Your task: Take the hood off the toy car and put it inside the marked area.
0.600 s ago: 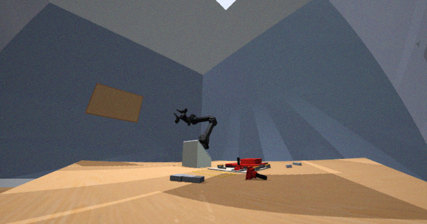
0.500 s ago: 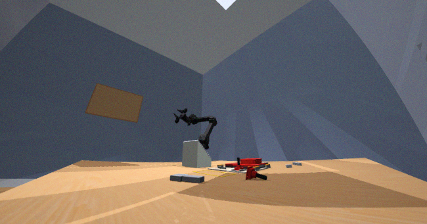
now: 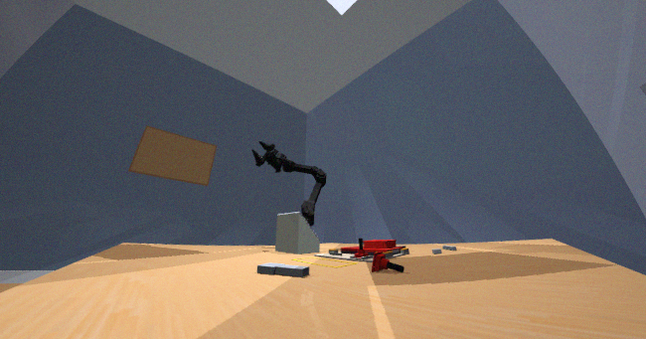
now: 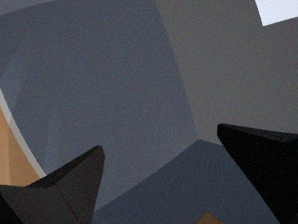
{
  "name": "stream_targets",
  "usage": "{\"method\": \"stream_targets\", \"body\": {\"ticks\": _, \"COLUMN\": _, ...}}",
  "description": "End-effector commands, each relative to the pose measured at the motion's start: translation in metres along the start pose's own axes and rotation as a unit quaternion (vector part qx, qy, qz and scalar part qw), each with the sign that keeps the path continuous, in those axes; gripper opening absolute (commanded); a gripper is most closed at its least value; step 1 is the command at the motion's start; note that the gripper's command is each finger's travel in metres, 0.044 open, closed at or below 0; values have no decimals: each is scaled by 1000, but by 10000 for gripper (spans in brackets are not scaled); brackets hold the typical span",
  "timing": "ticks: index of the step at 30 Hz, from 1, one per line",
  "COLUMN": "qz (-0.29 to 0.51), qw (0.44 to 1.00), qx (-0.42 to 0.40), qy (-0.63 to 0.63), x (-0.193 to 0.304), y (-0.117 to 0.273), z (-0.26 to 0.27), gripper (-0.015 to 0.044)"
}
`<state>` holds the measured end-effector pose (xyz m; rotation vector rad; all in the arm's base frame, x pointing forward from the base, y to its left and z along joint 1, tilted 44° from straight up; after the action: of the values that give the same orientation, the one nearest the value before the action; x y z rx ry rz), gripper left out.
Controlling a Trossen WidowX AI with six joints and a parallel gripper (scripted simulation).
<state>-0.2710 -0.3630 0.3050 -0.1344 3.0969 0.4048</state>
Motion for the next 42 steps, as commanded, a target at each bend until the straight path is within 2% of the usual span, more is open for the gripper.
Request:
{"method": "stream_targets", "body": {"ticks": 1, "qz": -56, "qw": 996, "qx": -34, "qy": -55, "x": -41, "y": -35, "z": 8, "gripper": 440}}
{"method": "stream_targets", "body": {"ticks": 11, "qz": -187, "qw": 954, "qx": -159, "qy": -173, "x": -175, "y": -97, "z": 31, "gripper": 440}}
{"method": "stream_targets", "body": {"ticks": 21, "qz": -274, "qw": 873, "qx": -317, "qy": -248, "x": -320, "y": -111, "z": 63, "gripper": 440}}
{"method": "stream_targets", "body": {"ticks": 32, "qz": -303, "qw": 760, "qx": -508, "qy": -271, "x": -466, "y": -66, "z": 105, "gripper": 440}}
{"method": "stream_targets", "body": {"ticks": 42, "qz": -287, "qw": 667, "qx": -658, "qy": -199, "x": -572, "y": 24, "z": 154, "gripper": 440}}
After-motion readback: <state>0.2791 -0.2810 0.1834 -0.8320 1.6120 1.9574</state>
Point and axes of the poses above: the point midway between the two fingers, 35 mm back from their tips, its own y axis back along the fingers, its own z axis across the jaws, x = y × z, the point moved 7 cm from there along y, back along the fingers, and after that the axes turned 6 degrees about y, right-handed, at the moved point
